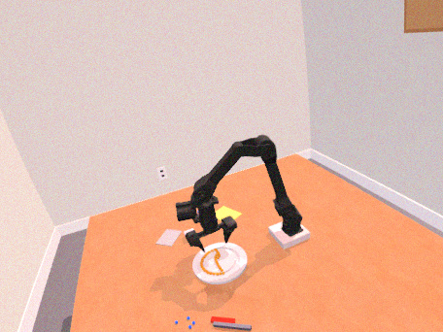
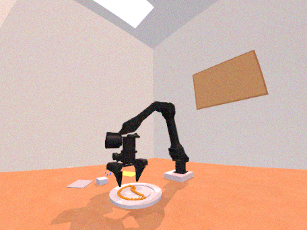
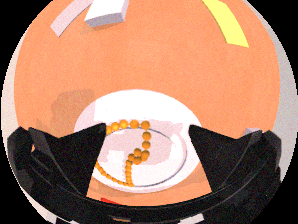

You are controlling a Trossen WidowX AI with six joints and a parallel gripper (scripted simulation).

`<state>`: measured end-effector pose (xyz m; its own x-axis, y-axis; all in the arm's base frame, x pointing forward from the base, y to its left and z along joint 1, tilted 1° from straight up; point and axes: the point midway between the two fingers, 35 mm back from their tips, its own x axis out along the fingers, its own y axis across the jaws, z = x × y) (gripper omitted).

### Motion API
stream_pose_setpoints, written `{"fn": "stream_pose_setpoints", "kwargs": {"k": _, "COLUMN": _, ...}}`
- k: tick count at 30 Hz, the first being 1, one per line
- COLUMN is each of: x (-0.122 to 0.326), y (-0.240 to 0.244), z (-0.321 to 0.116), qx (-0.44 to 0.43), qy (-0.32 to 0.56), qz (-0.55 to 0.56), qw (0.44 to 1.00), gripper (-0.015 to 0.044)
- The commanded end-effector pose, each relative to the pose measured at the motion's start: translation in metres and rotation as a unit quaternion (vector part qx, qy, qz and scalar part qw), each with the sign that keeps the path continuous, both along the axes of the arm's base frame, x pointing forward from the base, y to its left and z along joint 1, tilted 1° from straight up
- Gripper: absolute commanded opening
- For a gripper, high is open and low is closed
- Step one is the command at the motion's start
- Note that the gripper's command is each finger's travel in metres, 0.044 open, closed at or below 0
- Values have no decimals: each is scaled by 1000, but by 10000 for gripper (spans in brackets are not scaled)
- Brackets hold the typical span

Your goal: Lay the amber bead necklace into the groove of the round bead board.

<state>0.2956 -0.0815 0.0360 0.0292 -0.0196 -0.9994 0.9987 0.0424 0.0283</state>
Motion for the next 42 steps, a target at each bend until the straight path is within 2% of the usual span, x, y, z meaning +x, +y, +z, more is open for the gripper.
{"fn": "stream_pose_setpoints", "kwargs": {"k": 1, "x": 0, "y": 0, "z": 1, "qx": 1, "qy": 0, "qz": 3, "qw": 1000, "gripper": 440}}
{"fn": "stream_pose_setpoints", "kwargs": {"k": 19, "x": 0, "y": 0, "z": 1, "qx": 1, "qy": 0, "qz": 3, "qw": 1000, "gripper": 440}}
{"fn": "stream_pose_setpoints", "kwargs": {"k": 26, "x": 0, "y": 12, "z": 31, "qx": 0, "qy": 1, "qz": 26, "qw": 1000, "gripper": 256}}
{"fn": "stream_pose_setpoints", "kwargs": {"k": 31, "x": 0, "y": 12, "z": 31, "qx": 0, "qy": 1, "qz": 27, "qw": 1000, "gripper": 125}}
{"fn": "stream_pose_setpoints", "kwargs": {"k": 35, "x": 1, "y": 12, "z": 18, "qx": 0, "qy": 1, "qz": 27, "qw": 1000, "gripper": 120}}
{"fn": "stream_pose_setpoints", "kwargs": {"k": 42, "x": 1, "y": 11, "z": 21, "qx": 0, "qy": 0, "qz": 23, "qw": 1000, "gripper": 120}}
